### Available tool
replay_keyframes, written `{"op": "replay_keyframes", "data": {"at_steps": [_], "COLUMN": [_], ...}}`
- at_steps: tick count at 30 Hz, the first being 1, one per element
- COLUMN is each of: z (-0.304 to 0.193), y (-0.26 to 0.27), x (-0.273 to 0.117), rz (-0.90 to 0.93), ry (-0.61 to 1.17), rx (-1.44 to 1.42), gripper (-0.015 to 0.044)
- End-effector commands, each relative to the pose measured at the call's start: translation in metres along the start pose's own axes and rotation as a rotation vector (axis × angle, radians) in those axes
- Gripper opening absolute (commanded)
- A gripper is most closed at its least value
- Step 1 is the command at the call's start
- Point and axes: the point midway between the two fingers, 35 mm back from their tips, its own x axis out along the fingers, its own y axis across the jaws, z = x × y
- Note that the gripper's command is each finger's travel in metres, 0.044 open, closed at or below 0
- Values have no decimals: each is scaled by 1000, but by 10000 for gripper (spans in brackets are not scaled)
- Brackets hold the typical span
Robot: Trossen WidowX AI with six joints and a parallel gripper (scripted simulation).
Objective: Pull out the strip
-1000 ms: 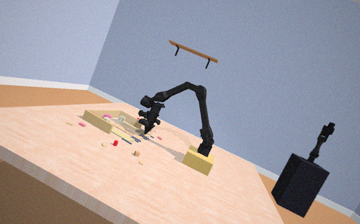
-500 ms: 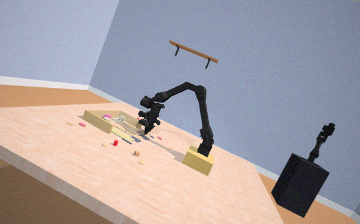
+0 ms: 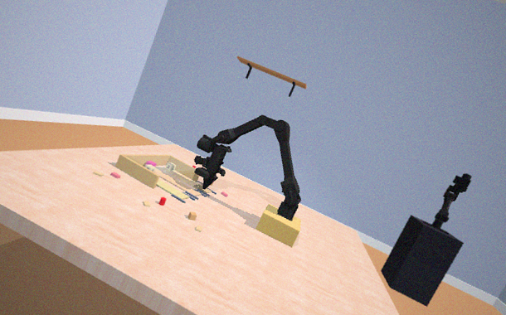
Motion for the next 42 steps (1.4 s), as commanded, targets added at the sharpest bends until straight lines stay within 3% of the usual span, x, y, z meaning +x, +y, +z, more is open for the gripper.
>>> {"op": "replay_keyframes", "data": {"at_steps": [1, 42], "z": [0, 2], "y": [1, 1], "x": [1, 5], "rz": [4, 4], "ry": [1, 0], "rx": [5, 5], "gripper": [0, 0]}}
